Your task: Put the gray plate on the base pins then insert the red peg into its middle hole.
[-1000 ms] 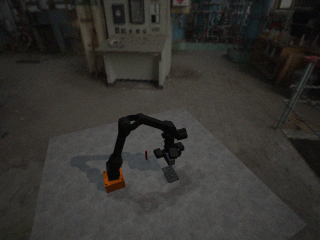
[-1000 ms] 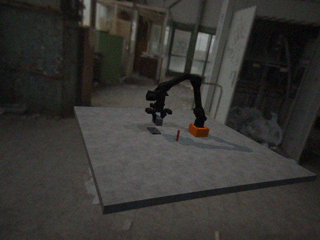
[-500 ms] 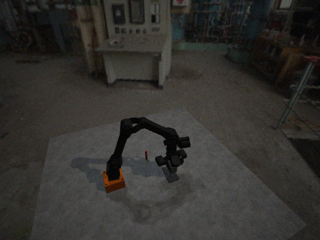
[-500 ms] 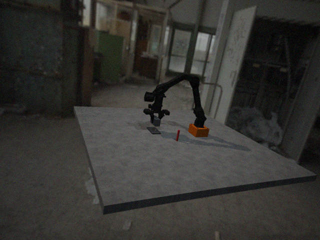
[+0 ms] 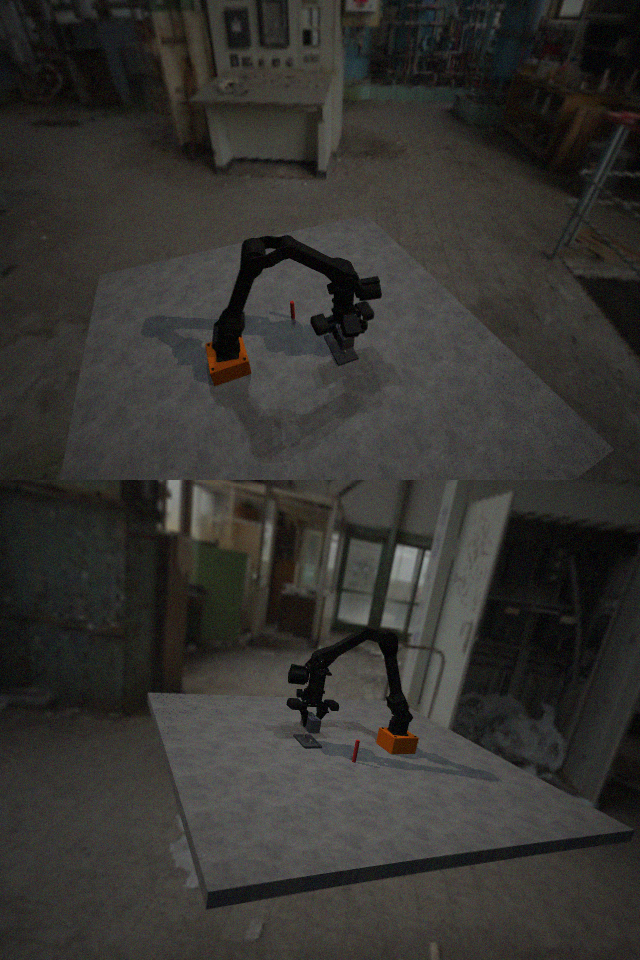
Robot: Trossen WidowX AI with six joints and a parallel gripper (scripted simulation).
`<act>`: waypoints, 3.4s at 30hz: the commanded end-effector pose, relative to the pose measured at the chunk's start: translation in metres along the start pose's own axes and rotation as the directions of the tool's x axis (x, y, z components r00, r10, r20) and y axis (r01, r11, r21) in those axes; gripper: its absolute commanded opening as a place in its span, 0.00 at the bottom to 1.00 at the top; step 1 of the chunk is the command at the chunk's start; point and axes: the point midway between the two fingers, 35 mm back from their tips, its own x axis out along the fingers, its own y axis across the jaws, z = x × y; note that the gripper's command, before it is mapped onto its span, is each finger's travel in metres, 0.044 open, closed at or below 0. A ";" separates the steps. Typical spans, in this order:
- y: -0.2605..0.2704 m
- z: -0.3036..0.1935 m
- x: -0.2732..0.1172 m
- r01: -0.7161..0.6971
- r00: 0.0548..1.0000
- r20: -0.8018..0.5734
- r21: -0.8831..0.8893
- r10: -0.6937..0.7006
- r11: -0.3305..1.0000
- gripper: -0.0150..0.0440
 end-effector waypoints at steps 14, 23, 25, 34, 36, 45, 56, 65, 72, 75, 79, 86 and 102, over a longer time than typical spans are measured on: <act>0.000 0.000 0.012 0.000 1.000 -0.001 -0.004 0.000 1.000 0.25; 0.000 0.000 0.021 0.000 1.000 -0.001 -0.004 0.000 1.000 0.25; 0.000 0.000 0.024 0.000 1.000 -0.001 -0.004 0.000 1.000 0.25; 0.000 0.000 0.038 0.000 1.000 -0.001 -0.004 0.000 1.000 0.25; 0.000 0.000 0.041 0.000 1.000 -0.001 -0.004 0.000 1.000 0.25; 0.001 0.000 0.037 -0.003 1.000 0.001 0.000 0.003 1.000 0.30; 0.001 0.000 0.037 -0.003 1.000 0.001 0.000 0.003 1.000 0.79; 0.001 0.000 0.037 -0.003 1.000 0.001 0.000 0.003 1.000 1.00; 0.005 0.001 -0.057 -0.002 1.000 -0.001 -0.003 0.002 1.000 1.00; 0.002 0.001 -0.081 -0.001 1.000 -0.001 -0.004 0.001 1.000 1.00; 0.004 0.001 -0.081 -0.001 1.000 -0.001 -0.004 0.001 1.000 1.00; -0.007 -0.042 -0.083 -0.001 1.000 -0.005 -0.086 0.000 0.996 1.00; -0.102 -0.179 -0.082 0.000 1.000 -0.017 -0.424 -0.007 0.906 1.00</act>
